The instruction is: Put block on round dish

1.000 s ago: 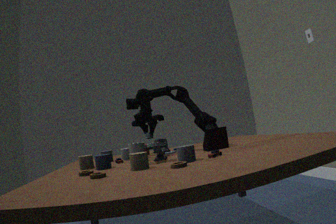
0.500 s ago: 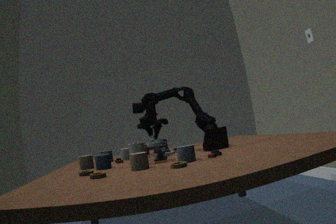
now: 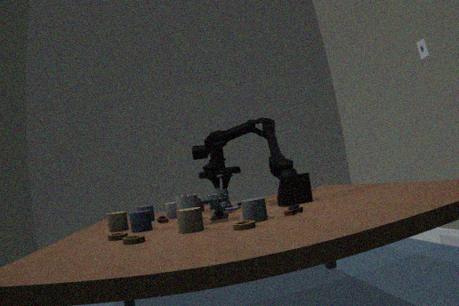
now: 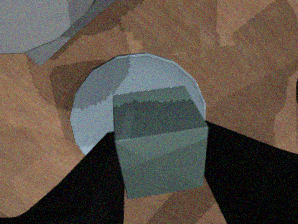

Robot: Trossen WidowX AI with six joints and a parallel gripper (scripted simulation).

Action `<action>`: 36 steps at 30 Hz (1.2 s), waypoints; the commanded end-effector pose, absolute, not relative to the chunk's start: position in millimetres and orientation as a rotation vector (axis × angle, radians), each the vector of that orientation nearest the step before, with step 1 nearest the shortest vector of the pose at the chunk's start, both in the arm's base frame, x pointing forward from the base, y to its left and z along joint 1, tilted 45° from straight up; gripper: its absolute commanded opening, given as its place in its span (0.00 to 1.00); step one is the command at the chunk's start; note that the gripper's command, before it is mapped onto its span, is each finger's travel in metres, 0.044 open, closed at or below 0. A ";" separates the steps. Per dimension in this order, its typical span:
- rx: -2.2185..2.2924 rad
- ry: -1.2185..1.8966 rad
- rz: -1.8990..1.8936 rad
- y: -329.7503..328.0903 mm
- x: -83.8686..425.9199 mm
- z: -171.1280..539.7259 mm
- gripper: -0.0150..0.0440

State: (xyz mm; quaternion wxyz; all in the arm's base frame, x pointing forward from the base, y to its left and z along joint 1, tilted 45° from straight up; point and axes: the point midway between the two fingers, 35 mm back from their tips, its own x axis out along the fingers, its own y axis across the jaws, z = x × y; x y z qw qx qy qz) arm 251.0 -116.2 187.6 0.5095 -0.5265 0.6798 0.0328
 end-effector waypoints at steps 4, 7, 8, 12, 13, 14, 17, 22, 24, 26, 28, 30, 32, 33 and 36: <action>-1.283 1.659 0.051 -132.5 229.8 195.2 0.25; -1.283 1.659 0.051 -134.0 230.1 193.5 0.25; -1.282 1.659 0.051 -135.5 230.4 192.0 0.25; -1.282 1.659 0.051 -145.9 231.8 181.4 0.25; -1.282 1.659 0.051 -149.4 232.1 177.9 0.25; -1.283 1.659 0.051 -153.0 232.2 174.6 0.25; -1.284 1.659 0.049 -161.3 232.1 166.8 0.25; -1.284 1.659 0.049 -162.9 232.3 165.2 0.25; -1.284 1.659 0.049 -164.4 232.4 163.7 0.25; -1.284 1.659 0.049 -166.5 232.7 161.6 0.25; -1.284 1.659 0.049 -168.8 232.9 159.3 0.25; -1.285 1.659 0.049 -171.1 233.1 157.1 0.25; -1.285 1.659 0.048 -173.4 233.2 154.8 0.25; -1.285 1.659 0.048 -174.6 233.2 153.7 0.25; -1.285 1.658 0.037 -173.9 232.9 156.8 0.30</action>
